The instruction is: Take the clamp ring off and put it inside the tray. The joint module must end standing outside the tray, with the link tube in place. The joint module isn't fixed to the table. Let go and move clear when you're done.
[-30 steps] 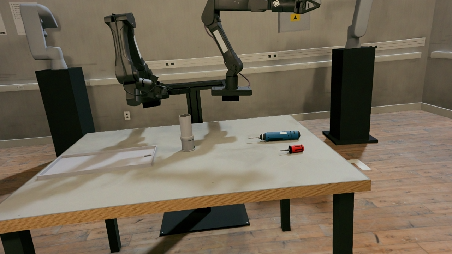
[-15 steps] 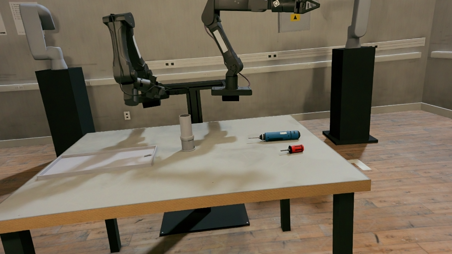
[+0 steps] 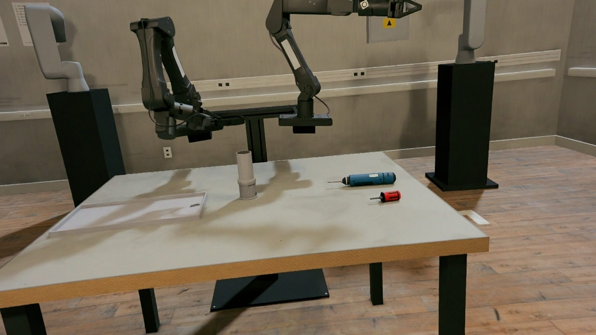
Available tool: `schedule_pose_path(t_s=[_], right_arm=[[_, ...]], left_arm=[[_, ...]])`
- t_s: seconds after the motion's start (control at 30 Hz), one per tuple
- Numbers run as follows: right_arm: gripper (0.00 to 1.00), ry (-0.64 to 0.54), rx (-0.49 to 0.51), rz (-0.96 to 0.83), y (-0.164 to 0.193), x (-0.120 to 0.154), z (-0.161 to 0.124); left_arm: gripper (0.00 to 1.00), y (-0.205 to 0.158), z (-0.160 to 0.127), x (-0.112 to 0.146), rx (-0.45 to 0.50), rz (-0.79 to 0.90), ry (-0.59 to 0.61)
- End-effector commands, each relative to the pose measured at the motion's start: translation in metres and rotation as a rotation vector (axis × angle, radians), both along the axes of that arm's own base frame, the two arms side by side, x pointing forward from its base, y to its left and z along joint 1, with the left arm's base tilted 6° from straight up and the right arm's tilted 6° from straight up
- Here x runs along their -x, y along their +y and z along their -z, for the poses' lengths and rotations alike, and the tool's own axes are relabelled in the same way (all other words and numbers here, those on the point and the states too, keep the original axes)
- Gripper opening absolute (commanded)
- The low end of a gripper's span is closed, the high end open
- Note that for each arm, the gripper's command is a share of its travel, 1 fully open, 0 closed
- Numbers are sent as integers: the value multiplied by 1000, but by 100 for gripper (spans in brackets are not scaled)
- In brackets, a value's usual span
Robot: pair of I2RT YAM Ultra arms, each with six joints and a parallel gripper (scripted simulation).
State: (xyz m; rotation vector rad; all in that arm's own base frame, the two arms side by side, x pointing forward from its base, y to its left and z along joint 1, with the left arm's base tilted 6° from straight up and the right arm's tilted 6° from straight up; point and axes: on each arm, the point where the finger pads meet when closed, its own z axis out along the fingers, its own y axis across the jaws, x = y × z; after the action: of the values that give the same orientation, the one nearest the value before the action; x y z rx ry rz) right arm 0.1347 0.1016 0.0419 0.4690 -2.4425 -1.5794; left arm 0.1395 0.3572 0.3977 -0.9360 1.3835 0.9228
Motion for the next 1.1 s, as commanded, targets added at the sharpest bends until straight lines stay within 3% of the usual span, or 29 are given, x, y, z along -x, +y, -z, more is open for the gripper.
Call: schedule_pose_path(t_s=[0.0,1.07], right_arm=[[6,-59,5,22,-8,-13,-6],[6,-63,23,172,-41,-31,-10]], left_arm=[[20,-6,-28,5,-53,-14,-33],[20,-6,-28,5,-53,-14,-33]])
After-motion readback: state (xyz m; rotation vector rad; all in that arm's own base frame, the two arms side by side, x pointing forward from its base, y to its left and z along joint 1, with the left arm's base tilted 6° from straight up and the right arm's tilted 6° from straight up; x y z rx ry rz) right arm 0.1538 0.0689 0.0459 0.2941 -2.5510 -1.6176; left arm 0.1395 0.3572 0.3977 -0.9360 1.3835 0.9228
